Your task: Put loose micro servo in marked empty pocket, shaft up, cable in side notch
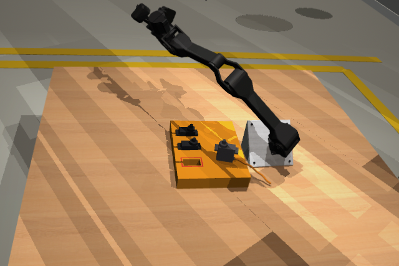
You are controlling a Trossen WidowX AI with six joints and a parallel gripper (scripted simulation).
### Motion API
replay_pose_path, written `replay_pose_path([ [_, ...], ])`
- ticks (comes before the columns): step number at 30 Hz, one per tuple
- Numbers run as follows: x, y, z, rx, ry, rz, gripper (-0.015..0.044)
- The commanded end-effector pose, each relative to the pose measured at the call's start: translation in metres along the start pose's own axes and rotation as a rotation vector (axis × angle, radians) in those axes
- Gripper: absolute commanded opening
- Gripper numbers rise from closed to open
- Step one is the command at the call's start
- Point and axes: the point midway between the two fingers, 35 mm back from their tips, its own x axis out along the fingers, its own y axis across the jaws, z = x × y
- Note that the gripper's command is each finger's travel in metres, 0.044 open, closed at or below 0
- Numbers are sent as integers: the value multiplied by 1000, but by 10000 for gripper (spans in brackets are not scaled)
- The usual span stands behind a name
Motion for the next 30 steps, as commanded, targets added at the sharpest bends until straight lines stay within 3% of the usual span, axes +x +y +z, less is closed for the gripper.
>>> replay_pose_path([
  [1,-1,0,0,-5,3,-2,426],
  [14,-46,-2,-23,-302,233,-106,440],
  [30,-143,-19,-50,-688,625,-178,440],
])
